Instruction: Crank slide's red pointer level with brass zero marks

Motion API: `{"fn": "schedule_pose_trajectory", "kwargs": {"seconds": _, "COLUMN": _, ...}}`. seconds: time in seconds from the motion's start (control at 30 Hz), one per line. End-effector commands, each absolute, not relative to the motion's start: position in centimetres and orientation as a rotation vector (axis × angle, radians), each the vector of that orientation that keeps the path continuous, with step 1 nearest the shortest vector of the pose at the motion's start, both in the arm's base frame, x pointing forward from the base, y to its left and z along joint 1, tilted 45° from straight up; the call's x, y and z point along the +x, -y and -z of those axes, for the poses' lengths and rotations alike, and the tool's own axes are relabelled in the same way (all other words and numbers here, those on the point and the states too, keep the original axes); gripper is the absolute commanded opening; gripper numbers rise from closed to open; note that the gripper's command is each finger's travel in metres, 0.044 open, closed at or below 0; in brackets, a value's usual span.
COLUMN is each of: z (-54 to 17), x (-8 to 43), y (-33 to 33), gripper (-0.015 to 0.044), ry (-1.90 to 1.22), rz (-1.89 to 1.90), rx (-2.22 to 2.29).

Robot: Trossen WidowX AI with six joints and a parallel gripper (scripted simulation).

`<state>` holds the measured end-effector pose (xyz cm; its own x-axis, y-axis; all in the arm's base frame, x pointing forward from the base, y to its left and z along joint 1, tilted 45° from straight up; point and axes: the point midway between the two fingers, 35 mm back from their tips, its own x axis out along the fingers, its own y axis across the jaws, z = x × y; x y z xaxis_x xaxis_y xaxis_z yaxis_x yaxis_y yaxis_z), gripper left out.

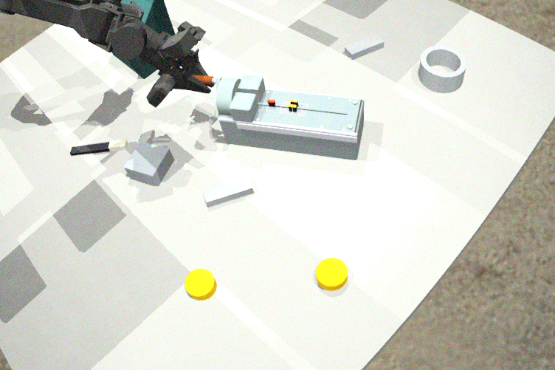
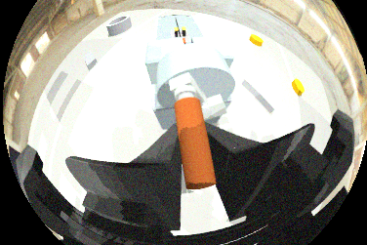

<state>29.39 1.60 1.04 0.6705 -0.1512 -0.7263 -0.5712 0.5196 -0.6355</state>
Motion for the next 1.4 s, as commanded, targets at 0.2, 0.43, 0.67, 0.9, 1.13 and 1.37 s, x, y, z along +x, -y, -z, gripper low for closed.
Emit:
{"fn": "schedule_pose_trajectory", "kwargs": {"seconds": 0.2, "z": 0.0, "x": 28.9, "y": -1.7, "gripper": 0.0000, "ry": -0.845, "rz": -0.310, "rx": -1.013}}
{"fn": "schedule_pose_trajectory", "kwargs": {"seconds": 0.43, "z": 0.5, "x": 28.8, "y": -1.5, "gripper": 0.0000, "ry": -0.845, "rz": -0.310, "rx": -1.013}}
{"fn": "schedule_pose_trajectory", "kwargs": {"seconds": 0.67, "z": 1.2, "x": 28.7, "y": -1.2, "gripper": 0.0000, "ry": -0.846, "rz": -0.310, "rx": -1.013}}
{"fn": "schedule_pose_trajectory", "kwargs": {"seconds": 0.9, "z": 2.0, "x": 28.8, "y": -0.5, "gripper": 0.0000, "ry": -0.846, "rz": -0.310, "rx": -1.013}}
{"fn": "schedule_pose_trajectory", "kwargs": {"seconds": 1.13, "z": 2.6, "x": 29.1, "y": 0.4, "gripper": 0.0000, "ry": -0.846, "rz": -0.310, "rx": -1.014}}
{"fn": "schedule_pose_trajectory", "kwargs": {"seconds": 1.37, "z": 2.9, "x": 29.6, "y": 1.4, "gripper": 0.0000, "ry": -0.846, "rz": -0.309, "rx": -1.015}}
